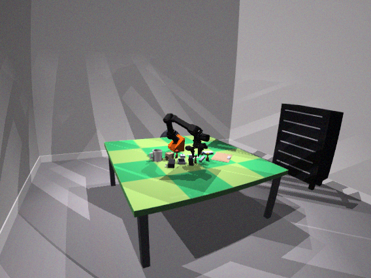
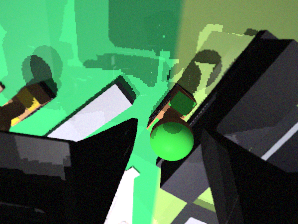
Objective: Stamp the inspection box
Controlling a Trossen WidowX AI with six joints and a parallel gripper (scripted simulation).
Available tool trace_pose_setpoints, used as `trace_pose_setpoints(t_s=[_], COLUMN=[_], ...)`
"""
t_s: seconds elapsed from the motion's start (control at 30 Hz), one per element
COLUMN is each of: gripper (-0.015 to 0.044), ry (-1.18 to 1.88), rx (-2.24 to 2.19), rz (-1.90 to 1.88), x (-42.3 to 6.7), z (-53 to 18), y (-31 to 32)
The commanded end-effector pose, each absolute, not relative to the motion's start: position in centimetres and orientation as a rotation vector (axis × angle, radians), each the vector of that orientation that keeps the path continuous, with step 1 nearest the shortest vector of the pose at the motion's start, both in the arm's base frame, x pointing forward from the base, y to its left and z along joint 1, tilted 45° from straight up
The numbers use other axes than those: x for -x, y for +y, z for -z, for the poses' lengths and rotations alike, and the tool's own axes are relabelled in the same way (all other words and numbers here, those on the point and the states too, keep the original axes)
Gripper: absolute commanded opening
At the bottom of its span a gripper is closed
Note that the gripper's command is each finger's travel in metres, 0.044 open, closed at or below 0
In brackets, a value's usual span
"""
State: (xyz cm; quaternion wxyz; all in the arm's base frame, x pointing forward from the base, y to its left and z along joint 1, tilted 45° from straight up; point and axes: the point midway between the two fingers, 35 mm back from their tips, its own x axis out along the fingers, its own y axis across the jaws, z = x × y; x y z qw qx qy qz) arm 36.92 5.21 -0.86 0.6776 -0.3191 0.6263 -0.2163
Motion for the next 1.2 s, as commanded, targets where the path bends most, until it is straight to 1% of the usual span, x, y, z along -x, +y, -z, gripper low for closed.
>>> trace_pose_setpoints(t_s=[0.0, 0.33, 1.17], gripper=[0.0212, 0.0212, 0.0212], ry=[1.407, 1.406, 1.406], rx=[0.725, 0.726, 0.726], rz=[0.484, 0.486, 0.486], x=[-37.0, -37.1, -37.1], z=[1.2, 2.2, 2.2], y=[4.8, 3.7, 3.7])
